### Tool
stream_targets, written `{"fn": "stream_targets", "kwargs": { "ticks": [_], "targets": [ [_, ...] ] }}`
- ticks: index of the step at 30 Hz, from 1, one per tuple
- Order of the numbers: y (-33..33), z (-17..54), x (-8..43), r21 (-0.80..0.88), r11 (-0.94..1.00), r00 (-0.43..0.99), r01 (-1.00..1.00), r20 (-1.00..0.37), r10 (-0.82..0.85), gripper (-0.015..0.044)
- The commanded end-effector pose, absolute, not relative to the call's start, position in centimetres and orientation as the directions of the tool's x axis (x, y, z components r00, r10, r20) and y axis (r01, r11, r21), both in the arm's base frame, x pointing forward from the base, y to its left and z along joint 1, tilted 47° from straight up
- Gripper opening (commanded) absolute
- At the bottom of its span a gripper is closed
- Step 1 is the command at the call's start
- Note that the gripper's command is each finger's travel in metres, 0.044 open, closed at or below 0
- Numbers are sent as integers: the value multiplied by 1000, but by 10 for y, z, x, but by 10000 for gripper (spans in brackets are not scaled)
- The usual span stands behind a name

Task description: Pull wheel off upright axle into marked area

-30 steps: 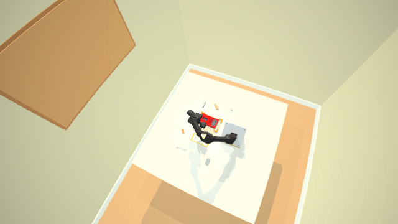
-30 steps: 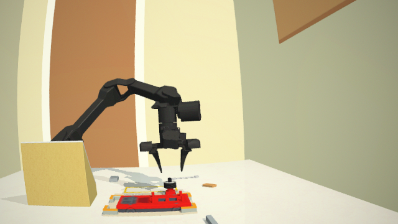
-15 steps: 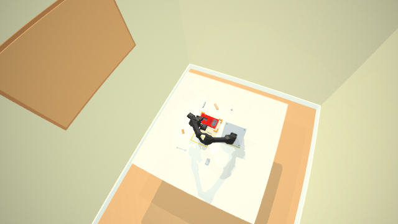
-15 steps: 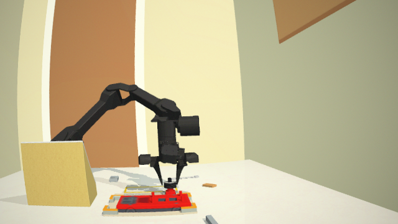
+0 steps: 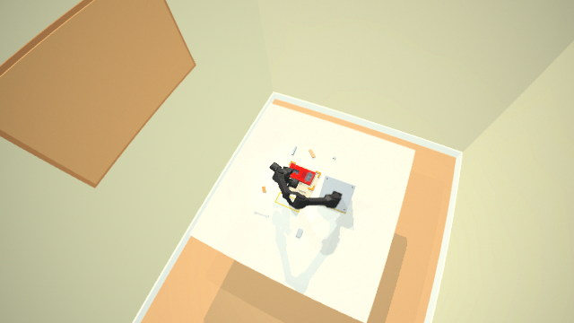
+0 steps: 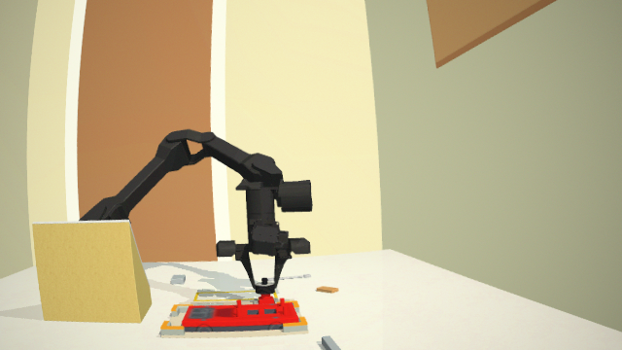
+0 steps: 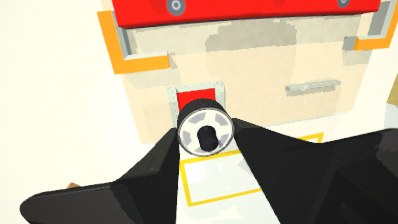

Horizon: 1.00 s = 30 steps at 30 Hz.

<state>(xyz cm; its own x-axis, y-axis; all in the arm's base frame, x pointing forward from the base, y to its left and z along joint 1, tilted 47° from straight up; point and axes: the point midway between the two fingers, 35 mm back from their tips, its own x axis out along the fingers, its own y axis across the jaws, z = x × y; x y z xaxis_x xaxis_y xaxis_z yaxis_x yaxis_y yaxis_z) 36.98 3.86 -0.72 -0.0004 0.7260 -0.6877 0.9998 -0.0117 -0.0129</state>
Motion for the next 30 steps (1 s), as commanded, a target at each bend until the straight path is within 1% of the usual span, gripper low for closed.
{"fn": "stream_targets", "kwargs": {
  "ticks": [1, 30],
  "targets": [
    [37, -6, 370, -9, -12, 2, 1000, -689, 725, 0],
    [30, 1, 370, -8, -15, 5, 1000, -689, 725, 0]
  ]
}}
